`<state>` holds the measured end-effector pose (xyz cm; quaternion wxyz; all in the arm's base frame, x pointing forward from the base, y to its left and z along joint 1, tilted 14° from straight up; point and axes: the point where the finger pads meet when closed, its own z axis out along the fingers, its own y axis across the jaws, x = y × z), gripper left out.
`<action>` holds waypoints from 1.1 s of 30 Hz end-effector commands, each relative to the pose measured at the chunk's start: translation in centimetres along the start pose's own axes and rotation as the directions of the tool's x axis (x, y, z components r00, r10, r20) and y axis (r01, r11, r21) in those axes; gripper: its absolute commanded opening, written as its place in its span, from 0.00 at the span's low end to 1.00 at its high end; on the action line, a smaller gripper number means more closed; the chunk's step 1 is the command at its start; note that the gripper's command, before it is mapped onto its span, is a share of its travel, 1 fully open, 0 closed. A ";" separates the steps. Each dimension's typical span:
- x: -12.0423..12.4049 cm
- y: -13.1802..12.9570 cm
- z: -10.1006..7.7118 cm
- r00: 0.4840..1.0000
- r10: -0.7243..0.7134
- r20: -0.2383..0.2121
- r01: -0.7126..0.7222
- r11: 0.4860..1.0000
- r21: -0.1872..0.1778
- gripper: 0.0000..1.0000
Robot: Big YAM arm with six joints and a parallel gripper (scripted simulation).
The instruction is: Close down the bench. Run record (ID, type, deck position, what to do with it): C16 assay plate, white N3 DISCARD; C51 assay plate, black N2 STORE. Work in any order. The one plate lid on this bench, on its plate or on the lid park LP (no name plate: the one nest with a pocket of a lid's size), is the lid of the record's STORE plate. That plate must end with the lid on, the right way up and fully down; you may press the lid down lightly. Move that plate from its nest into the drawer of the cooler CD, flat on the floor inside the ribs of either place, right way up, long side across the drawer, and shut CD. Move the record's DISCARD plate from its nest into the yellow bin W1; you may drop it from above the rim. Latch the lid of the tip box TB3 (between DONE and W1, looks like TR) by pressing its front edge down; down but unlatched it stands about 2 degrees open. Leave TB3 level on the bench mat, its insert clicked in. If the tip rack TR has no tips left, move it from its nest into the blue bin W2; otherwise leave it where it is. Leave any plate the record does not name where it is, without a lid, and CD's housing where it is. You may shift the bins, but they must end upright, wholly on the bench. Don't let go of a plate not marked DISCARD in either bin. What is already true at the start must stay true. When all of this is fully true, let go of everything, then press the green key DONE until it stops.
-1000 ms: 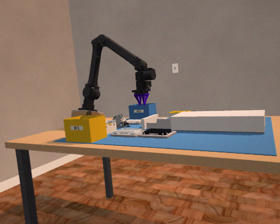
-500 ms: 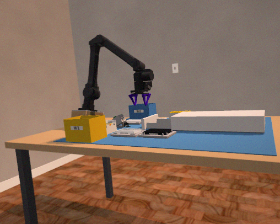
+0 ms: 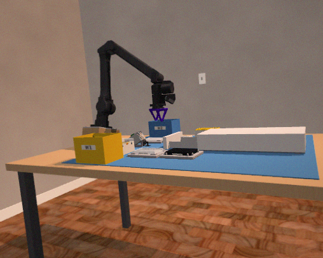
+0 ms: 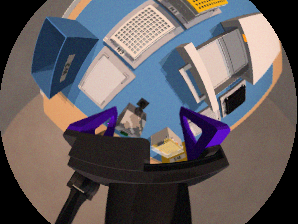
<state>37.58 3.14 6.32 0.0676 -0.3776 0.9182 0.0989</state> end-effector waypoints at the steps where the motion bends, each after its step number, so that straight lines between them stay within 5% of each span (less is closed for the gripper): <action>1: -1.0 0.2 -1.2 0.991 0.129 0.036 -0.130 0.991 0.028 1.00; 17: -1.2 5.8 -1.0 0.826 0.562 0.044 -0.562 0.827 0.006 1.00; 25: -1.2 9.1 -0.9 0.648 0.761 0.037 -0.761 0.648 -0.007 1.00; 33: -1.2 12.0 -0.8 0.639 0.769 0.031 -0.769 0.639 -0.006 1.00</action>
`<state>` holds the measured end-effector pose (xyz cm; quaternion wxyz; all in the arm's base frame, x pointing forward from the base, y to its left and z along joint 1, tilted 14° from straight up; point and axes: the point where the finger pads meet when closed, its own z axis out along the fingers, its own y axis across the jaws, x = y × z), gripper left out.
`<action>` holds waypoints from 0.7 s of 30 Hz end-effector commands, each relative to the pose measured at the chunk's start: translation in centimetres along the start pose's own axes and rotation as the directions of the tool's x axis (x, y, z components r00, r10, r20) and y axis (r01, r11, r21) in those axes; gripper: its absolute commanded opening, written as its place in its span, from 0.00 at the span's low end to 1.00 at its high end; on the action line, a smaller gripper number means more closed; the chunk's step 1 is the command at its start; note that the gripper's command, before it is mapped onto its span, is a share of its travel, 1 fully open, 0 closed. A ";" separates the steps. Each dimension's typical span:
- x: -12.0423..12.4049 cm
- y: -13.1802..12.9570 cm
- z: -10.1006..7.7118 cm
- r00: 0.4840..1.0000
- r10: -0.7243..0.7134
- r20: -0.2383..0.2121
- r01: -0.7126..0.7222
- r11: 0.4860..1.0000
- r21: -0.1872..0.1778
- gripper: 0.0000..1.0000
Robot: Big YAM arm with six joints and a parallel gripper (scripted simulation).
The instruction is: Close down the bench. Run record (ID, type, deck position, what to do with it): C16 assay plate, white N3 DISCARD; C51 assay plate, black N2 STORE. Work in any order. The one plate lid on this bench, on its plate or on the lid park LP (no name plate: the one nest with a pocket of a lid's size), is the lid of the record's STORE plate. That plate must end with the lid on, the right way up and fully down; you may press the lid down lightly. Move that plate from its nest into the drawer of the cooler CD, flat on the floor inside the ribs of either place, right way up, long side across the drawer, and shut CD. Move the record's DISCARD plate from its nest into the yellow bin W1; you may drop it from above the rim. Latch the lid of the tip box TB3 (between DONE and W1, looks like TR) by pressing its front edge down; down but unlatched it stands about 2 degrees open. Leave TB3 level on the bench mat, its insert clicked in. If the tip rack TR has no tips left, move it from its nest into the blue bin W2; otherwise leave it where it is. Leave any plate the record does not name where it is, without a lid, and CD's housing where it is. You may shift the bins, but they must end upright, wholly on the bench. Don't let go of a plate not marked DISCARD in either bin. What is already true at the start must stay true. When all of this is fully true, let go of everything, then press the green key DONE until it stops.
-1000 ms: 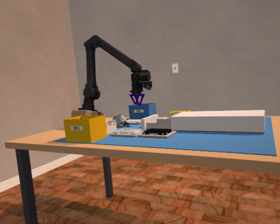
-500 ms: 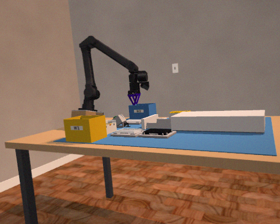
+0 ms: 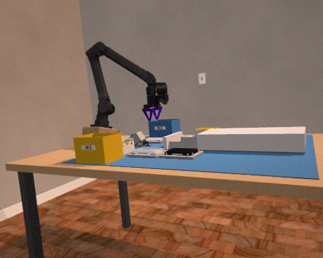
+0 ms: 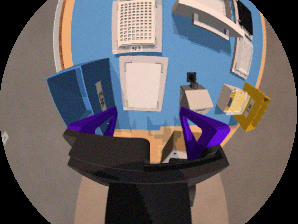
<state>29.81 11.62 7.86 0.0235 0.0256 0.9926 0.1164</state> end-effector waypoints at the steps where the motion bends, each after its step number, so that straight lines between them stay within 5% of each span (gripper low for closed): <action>1: -0.2 0.7 -0.9 0.999 0.046 0.028 -0.046 0.999 -0.009 1.00; 2: -0.9 1.6 -1.8 0.998 0.041 0.051 -0.041 0.999 -0.019 1.00; 7: 1.3 2.0 -0.9 0.999 0.047 0.023 -0.047 0.999 -0.010 1.00; 10: -0.6 2.1 -2.0 0.996 0.064 0.063 -0.063 0.998 -0.025 1.00; 21: 0.9 1.8 0.6 0.998 0.053 0.015 -0.053 0.999 -0.005 1.00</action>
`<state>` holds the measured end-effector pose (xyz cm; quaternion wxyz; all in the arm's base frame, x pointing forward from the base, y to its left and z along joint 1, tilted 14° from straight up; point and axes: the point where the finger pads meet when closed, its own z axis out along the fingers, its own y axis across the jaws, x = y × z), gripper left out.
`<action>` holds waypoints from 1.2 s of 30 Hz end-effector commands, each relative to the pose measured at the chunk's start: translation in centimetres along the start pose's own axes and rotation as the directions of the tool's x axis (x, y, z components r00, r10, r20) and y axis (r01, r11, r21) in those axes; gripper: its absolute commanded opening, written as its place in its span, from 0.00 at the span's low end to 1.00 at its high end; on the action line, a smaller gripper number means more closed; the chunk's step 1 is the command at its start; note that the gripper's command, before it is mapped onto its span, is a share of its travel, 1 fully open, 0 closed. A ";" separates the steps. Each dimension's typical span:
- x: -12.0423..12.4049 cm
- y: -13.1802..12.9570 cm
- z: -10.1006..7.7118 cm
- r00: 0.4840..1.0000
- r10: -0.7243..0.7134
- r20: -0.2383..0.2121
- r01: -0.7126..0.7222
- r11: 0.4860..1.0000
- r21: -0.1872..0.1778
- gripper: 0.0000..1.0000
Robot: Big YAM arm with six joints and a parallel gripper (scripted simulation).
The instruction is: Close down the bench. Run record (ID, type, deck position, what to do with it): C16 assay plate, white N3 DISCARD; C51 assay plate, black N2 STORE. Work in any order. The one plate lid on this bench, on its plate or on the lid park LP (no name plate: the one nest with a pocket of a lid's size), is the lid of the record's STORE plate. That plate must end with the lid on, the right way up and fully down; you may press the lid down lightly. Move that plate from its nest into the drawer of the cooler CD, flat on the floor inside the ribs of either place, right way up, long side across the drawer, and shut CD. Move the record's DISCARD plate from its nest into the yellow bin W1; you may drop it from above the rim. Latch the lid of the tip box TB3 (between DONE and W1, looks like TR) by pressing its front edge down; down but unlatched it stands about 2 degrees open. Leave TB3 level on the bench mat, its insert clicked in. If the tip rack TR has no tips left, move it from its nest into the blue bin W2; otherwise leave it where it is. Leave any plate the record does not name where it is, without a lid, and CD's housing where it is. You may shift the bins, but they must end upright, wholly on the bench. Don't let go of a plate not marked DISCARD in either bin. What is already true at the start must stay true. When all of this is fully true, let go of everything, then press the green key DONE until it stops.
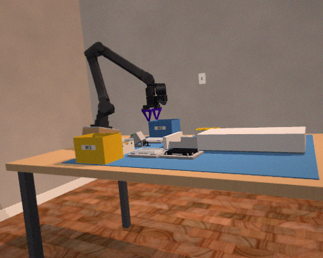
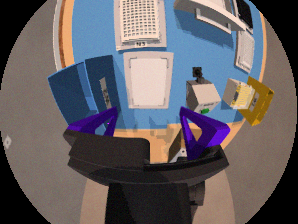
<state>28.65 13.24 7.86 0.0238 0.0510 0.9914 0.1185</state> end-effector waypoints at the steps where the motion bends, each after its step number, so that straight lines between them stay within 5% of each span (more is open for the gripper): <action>1: -0.3 0.4 0.4 1.000 -0.001 0.008 0.001 1.000 -0.002 1.00; 14: -0.3 0.3 1.9 1.000 0.003 0.009 -0.003 1.000 -0.002 1.00; 15: -1.6 1.2 0.7 0.999 -0.012 0.047 0.013 1.000 -0.021 1.00; 18: -0.2 0.4 2.5 1.000 -0.002 0.007 0.002 1.000 -0.002 1.00; 32: -1.0 0.9 3.2 0.999 -0.011 0.034 0.012 1.000 -0.015 1.00; 36: -0.3 0.3 4.6 1.000 0.002 0.008 -0.002 1.000 -0.001 1.00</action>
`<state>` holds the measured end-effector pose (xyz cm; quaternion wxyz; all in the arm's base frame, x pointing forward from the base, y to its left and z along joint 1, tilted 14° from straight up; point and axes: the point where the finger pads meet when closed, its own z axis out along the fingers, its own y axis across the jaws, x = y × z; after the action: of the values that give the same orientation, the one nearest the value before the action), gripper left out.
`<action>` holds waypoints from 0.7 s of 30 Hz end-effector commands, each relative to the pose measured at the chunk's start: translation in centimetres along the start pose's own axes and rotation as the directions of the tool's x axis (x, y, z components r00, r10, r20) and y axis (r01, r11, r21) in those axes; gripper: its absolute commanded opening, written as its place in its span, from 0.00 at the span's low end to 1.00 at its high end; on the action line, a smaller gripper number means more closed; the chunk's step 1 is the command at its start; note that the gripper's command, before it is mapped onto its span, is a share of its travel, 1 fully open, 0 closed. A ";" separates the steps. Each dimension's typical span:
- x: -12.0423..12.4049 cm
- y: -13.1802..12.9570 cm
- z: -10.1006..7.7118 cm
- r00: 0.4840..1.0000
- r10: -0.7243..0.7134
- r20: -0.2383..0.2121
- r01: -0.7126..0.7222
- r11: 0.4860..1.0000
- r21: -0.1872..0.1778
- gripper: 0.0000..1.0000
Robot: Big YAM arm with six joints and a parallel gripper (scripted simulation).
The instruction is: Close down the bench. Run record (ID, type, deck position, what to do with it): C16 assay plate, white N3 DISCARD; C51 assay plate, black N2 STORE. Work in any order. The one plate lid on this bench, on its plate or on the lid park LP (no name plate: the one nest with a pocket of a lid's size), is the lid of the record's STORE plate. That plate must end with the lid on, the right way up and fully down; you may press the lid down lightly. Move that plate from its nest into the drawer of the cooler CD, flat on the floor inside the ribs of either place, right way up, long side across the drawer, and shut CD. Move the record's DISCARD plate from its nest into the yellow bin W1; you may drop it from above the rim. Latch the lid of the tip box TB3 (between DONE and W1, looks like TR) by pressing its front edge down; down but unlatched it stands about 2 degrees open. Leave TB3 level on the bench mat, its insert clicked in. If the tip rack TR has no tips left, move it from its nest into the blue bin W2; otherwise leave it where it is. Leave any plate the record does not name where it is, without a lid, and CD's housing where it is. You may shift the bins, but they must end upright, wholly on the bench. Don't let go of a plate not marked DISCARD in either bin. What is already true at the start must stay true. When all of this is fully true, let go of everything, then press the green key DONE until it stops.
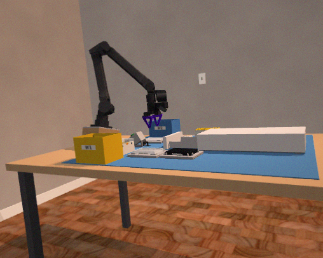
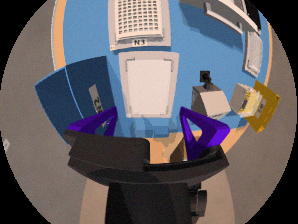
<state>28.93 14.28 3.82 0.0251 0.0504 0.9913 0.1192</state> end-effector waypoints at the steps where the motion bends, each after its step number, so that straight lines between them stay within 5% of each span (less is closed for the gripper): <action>1: -0.2 0.2 0.5 1.000 0.004 0.006 -0.004 1.000 0.000 1.00; 21: -0.3 0.2 2.9 1.000 0.004 0.008 -0.004 1.000 -0.001 1.00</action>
<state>29.03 14.83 1.23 0.0227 0.0509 0.9914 0.1181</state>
